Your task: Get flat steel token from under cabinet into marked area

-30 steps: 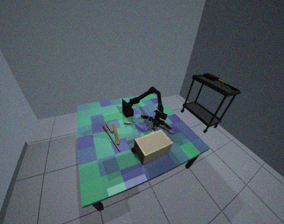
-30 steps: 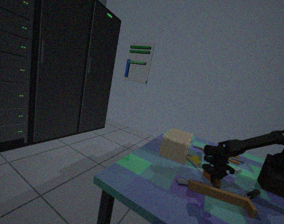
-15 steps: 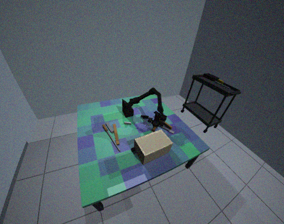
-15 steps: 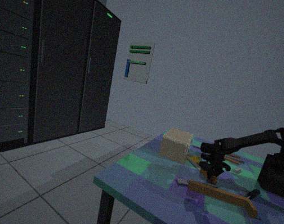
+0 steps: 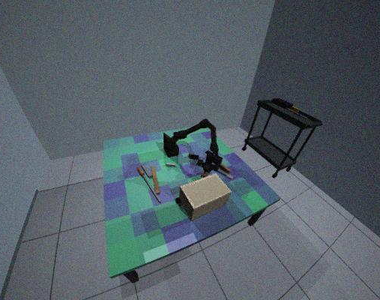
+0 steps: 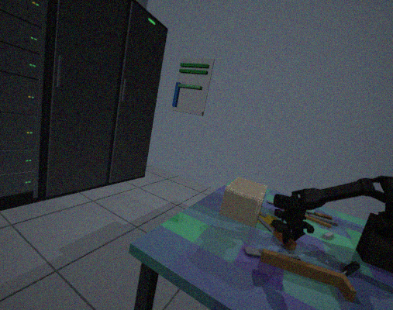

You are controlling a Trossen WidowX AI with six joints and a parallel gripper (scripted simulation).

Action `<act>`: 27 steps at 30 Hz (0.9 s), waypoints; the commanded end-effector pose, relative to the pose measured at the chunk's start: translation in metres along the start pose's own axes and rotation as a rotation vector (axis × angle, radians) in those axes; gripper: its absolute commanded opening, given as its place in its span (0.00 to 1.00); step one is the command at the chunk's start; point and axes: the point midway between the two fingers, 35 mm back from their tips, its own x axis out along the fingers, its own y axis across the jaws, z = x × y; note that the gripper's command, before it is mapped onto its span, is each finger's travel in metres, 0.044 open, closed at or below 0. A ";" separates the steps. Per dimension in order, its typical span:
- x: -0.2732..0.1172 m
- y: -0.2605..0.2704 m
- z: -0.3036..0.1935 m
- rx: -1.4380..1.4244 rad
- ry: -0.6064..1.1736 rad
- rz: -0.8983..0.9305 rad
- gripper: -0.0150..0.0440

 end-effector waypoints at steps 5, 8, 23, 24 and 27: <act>0.000 -0.001 0.014 0.001 0.001 -0.001 0.25; 0.000 -0.001 0.019 0.001 0.000 0.000 0.25; 0.001 -0.011 0.023 0.001 0.000 -0.001 0.25; 0.001 -0.012 0.023 0.001 0.000 -0.001 0.25; 0.002 -0.014 0.023 0.001 0.000 -0.001 0.25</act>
